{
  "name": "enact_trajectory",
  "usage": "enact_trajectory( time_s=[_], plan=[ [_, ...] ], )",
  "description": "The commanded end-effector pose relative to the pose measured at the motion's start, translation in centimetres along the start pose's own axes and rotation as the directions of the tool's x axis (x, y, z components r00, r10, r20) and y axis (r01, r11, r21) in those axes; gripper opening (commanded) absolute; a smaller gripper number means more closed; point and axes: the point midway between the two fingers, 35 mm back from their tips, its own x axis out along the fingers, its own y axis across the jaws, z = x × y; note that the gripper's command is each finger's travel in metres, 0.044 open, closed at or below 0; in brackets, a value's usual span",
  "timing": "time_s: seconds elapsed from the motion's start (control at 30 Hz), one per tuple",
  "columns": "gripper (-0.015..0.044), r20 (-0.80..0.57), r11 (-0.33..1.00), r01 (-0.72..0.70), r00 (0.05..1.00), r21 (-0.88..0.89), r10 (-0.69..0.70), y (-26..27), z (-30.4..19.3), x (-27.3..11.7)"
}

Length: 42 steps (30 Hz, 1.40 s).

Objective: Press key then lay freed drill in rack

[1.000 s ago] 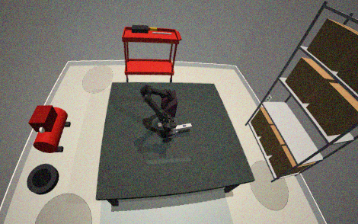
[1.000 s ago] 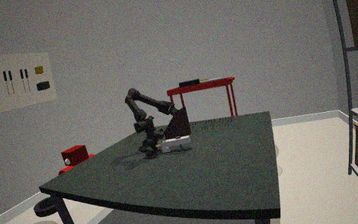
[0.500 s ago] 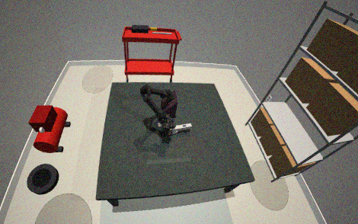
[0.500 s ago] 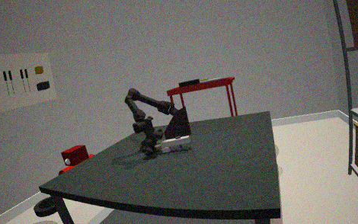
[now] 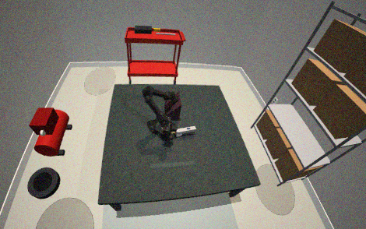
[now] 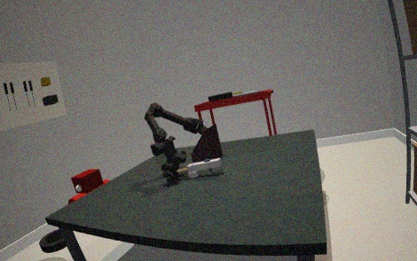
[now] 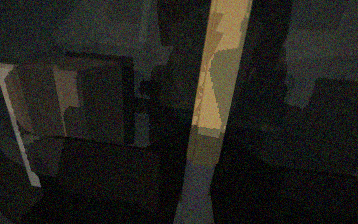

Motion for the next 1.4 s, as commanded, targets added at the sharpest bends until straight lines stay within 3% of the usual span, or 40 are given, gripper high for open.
enact_trajectory(
  time_s=[0.0,0.83,1.37],
  plan=[
    [0.0,0.003,1.0,0.009,1.0,0.003,-0.009,-0.2,-0.7,-0.2],
    [0.0,0.002,1.0,0.009,1.0,0.004,-0.009,-0.3,-4.2,0.0],
    [0.0,0.002,1.0,0.009,1.0,0.004,-0.009,0.0,-3.7,-0.7]
  ],
)
